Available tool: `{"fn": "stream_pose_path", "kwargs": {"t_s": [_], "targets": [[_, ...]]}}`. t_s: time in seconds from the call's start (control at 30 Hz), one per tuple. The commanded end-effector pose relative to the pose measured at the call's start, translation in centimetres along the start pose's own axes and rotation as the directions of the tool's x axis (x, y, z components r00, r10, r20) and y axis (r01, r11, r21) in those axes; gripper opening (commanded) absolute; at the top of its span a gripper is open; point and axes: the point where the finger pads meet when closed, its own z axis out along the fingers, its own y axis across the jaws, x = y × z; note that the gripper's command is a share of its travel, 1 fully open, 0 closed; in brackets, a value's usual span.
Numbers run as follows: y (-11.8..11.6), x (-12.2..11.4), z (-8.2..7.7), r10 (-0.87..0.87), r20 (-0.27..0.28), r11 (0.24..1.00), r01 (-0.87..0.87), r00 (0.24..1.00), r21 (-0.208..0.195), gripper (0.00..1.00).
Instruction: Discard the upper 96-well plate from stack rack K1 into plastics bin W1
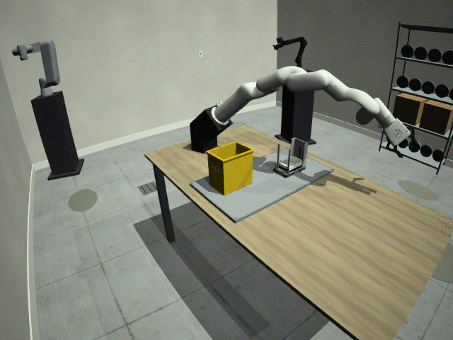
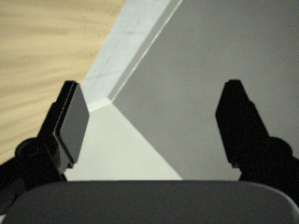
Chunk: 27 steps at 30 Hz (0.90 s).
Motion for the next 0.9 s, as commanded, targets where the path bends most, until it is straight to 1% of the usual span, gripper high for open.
{"fn": "stream_pose_path", "kwargs": {"t_s": [0.0,0.07,0.13,0.17,0.2,0.27,0.33,0.37,0.4,0.43,0.5,0.53,0.57,0.6,0.63,0.7,0.8,0.83,0.87], "targets": [[0.6,-0.5,-1.1,0.021,0.008,0.999,-0.022,1.000,0.025,1.00],[0.8,-0.8,-2.0,0.021,0.008,0.999,-0.022,1.000,0.025,1.00],[0.8,-0.9,-2.1,0.021,0.008,0.999,-0.022,1.000,0.025,1.00],[0.8,-1.0,-2.5,0.037,0.012,0.998,-0.038,0.999,0.053,1.00],[0.7,-1.2,-3.0,0.042,0.014,0.997,-0.043,0.999,0.062,1.00],[0.6,-1.5,-3.9,0.042,0.014,0.997,-0.043,0.999,0.062,1.00],[0.6,-1.5,-3.9,0.042,0.014,0.997,-0.043,0.999,0.062,1.00],[0.6,-1.7,-4.4,0.058,0.019,0.994,-0.059,0.998,0.090,1.00],[0.5,-1.8,-4.8,0.063,0.021,0.993,-0.065,0.998,0.100,1.00],[0.4,-2.0,-5.3,0.063,0.021,0.993,-0.065,0.998,0.100,1.00],[0.4,-2.0,-5.3,0.063,0.021,0.993,-0.065,0.998,0.100,1.00],[0.3,-2.2,-5.8,0.063,0.021,0.993,-0.065,0.998,0.100,1.00],[0.3,-2.2,-5.8,0.063,0.021,0.993,-0.065,0.998,0.100,1.00],[0.1,-2.4,-6.3,0.079,0.026,0.988,-0.082,0.996,0.128,1.00],[0.0,-2.5,-6.8,0.086,0.029,0.986,-0.089,0.996,0.138,1.00],[-0.3,-2.8,-7.7,0.085,0.029,0.986,-0.089,0.996,0.138,1.00],[-0.4,-2.9,-7.9,0.085,0.029,0.986,-0.089,0.996,0.138,1.00],[-0.5,-3.0,-8.3,0.102,0.034,0.980,-0.106,0.994,0.166,1.00],[-0.7,-3.2,-8.7,0.109,0.037,0.978,-0.114,0.993,0.177,1.00]]}}
